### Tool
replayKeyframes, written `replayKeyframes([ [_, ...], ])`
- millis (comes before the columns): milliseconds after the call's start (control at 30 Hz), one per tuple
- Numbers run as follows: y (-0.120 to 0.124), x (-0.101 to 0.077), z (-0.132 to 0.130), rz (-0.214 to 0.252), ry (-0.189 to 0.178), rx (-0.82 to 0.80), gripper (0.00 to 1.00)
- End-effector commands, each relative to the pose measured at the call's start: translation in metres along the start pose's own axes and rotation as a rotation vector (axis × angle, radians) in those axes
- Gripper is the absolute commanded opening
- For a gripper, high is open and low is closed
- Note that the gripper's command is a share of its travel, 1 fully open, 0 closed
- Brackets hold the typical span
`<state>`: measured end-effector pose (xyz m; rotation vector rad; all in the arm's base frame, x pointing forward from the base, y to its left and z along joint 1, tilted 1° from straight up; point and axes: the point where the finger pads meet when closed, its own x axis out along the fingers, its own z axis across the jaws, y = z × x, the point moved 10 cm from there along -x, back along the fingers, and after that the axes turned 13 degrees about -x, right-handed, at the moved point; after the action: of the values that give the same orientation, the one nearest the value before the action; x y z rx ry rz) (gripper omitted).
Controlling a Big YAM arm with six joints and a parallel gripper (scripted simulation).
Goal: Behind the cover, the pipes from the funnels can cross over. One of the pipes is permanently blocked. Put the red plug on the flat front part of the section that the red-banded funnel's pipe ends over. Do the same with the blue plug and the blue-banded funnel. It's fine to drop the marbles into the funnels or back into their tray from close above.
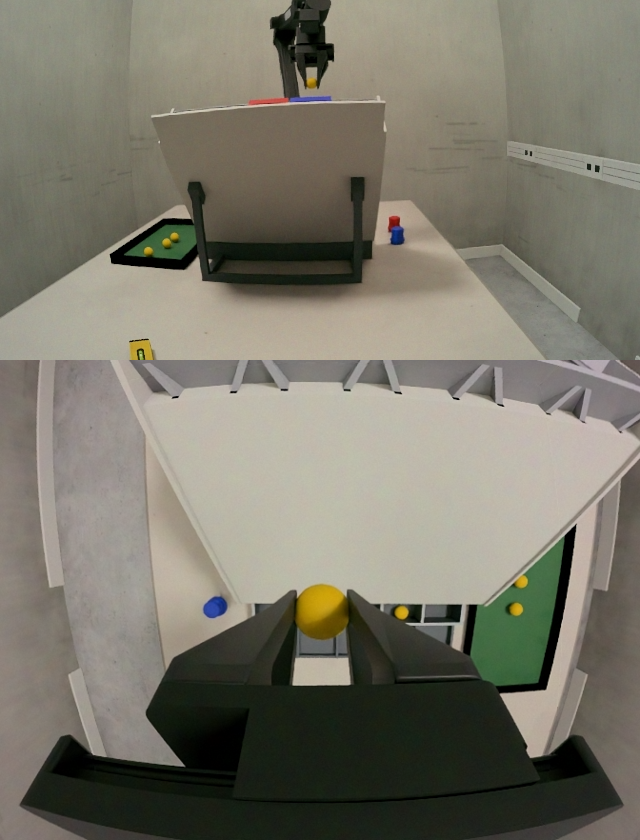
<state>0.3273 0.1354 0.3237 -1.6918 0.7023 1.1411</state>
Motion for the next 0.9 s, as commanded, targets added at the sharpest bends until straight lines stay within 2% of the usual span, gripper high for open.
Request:
replayKeyframes([
  [0,-0.0214,-0.0158,-0.0013,-0.041,0.003,0.013,0.00],
  [867,-0.0271,-0.0192,-0.0016,-0.041,0.003,0.012,0.00],
])
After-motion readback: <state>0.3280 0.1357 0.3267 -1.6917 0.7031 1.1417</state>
